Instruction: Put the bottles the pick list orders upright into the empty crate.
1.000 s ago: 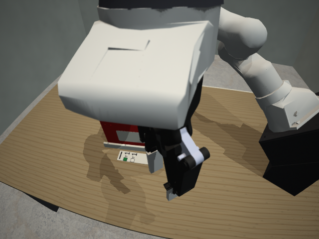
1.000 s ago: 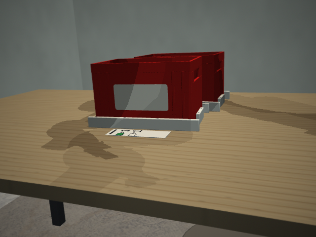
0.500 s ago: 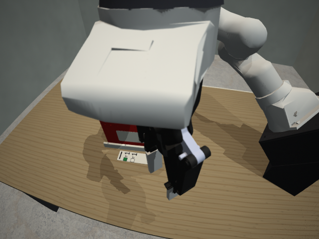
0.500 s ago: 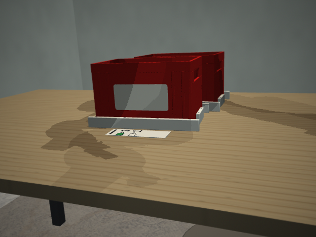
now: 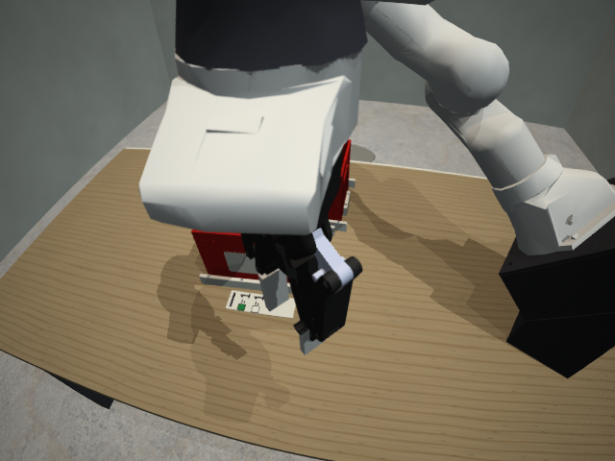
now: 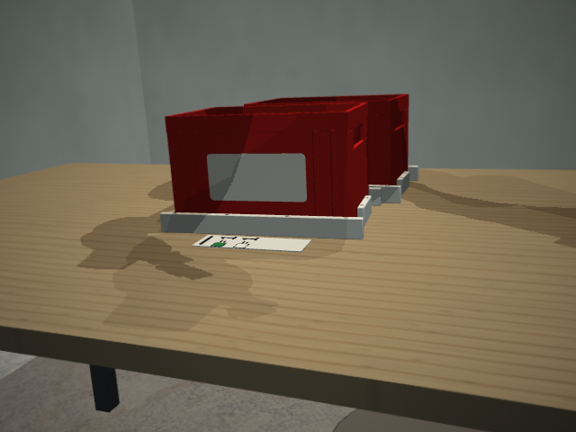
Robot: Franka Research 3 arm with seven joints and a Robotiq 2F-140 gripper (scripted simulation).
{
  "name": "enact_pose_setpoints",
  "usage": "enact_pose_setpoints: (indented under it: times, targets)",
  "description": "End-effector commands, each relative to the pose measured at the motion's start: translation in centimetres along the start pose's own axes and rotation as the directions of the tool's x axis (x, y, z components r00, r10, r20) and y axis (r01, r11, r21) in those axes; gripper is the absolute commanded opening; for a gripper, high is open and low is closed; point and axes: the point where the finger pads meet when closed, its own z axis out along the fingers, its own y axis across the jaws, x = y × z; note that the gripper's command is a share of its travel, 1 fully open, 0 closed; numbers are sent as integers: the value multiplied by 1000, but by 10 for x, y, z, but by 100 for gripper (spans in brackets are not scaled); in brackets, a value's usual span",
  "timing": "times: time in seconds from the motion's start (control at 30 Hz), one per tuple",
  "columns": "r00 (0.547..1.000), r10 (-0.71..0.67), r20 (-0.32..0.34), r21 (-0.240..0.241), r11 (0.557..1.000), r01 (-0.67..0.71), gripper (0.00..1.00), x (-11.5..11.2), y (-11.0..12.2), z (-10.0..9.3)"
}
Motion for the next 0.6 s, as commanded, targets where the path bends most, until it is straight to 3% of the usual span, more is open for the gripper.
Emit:
enact_pose_setpoints:
  times: [0.0, 0.57]
  targets:
    - [988, -154, -15, 23, 988, 154, 38, -1, 10, 6]
    - [960, -279, 27, -54, 959, 280, 38, -9, 76, 39]
